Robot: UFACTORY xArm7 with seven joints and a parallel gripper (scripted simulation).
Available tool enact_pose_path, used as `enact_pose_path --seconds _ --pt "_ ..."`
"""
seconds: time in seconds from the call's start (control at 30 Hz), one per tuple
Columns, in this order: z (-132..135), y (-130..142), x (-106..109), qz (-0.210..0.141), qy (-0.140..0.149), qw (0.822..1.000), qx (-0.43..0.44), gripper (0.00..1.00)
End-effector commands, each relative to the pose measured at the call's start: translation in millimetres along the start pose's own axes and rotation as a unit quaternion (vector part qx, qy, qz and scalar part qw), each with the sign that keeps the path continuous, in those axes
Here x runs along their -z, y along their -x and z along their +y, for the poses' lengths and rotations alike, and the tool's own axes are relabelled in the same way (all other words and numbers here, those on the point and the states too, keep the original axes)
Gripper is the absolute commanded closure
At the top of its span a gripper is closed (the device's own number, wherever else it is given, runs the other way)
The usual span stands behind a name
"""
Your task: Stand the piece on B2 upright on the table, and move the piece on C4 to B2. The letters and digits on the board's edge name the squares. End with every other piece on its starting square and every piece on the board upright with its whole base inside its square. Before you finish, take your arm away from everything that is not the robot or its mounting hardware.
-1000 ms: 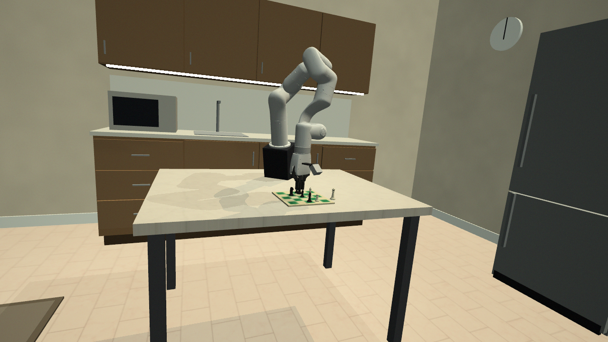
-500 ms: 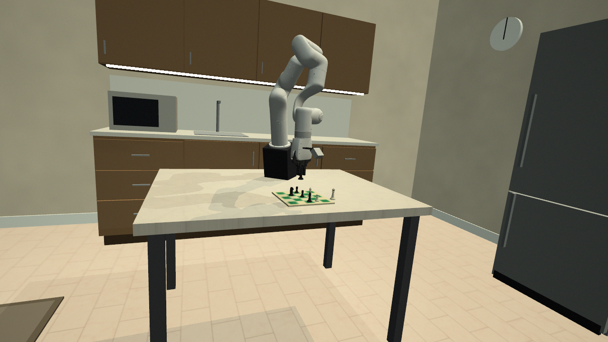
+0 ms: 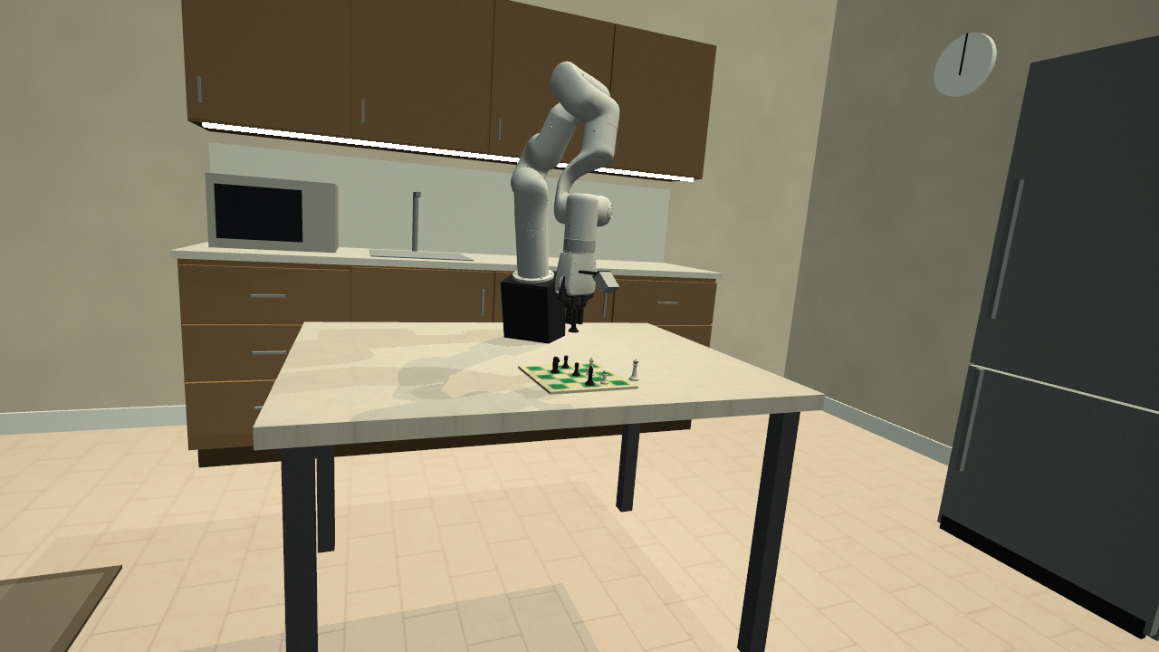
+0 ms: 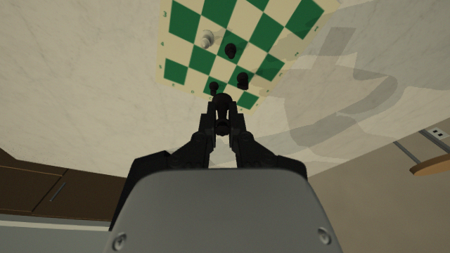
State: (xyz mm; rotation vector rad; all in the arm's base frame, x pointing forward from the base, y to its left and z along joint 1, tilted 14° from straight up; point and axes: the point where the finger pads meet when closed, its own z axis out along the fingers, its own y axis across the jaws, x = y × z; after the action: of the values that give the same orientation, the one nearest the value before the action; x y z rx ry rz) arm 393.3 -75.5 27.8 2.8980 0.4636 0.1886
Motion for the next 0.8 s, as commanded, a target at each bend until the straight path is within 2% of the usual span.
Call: enact_pose_path --seconds 0.0,0.03,0.07,0.17,0.77 --pt "23 -24 1 0.002 -0.001 0.998 0.071 1.0" --pt "37 -35 1 0.002 -0.001 0.994 0.11 1.0" --pt "37 -35 1 0.002 -0.001 0.994 0.11 1.0" --pt "65 -53 2 0.001 0.001 0.983 0.181 1.0" --pt "66 -53 -1 0.001 0.001 0.983 0.183 1.0"
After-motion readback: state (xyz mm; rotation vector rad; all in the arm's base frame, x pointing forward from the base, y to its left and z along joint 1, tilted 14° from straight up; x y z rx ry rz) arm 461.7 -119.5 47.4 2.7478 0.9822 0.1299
